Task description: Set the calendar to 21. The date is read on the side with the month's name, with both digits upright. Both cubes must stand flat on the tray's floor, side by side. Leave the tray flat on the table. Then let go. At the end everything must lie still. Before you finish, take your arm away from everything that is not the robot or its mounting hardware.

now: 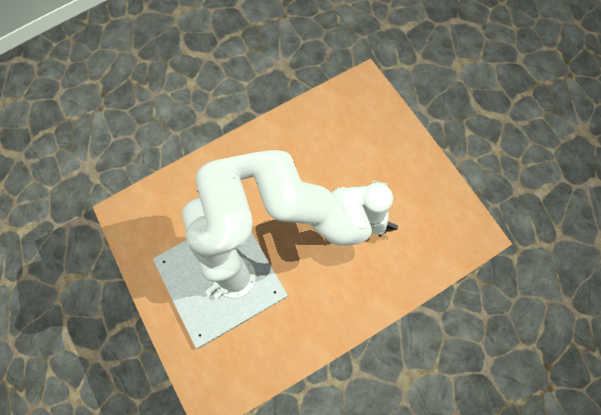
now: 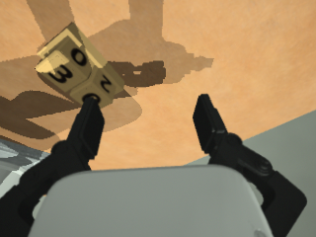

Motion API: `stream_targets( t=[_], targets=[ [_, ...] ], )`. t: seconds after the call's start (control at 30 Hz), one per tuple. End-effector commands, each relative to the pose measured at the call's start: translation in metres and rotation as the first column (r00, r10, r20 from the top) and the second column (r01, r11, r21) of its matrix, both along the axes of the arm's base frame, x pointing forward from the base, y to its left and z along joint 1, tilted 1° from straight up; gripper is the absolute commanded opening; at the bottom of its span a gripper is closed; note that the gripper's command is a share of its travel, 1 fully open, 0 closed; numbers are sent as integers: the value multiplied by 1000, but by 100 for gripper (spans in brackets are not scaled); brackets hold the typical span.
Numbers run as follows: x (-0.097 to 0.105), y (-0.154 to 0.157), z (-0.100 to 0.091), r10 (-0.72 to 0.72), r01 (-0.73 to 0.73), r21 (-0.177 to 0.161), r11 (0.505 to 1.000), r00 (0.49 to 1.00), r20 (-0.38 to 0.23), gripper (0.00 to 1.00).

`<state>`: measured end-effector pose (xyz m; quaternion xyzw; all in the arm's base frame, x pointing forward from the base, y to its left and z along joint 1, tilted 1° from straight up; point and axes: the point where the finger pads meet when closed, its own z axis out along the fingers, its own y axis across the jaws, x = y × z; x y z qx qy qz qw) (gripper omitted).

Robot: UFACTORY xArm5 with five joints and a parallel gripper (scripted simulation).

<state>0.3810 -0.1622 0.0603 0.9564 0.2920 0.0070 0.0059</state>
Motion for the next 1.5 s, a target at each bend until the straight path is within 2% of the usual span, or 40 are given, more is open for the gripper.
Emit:
stream_targets(
  t=[0.0, 0.13, 0.23, 1.47],
  targets=[
    [1, -3, 1, -79, 79, 0, 997, 997, 4, 100],
    [1, -8, 0, -233, 233, 3, 972, 972, 4, 100],
    [1, -10, 0, -269, 269, 4, 963, 963, 4, 100],
    [1, -10, 0, -271, 271, 4, 963, 963, 4, 100]
  ],
)
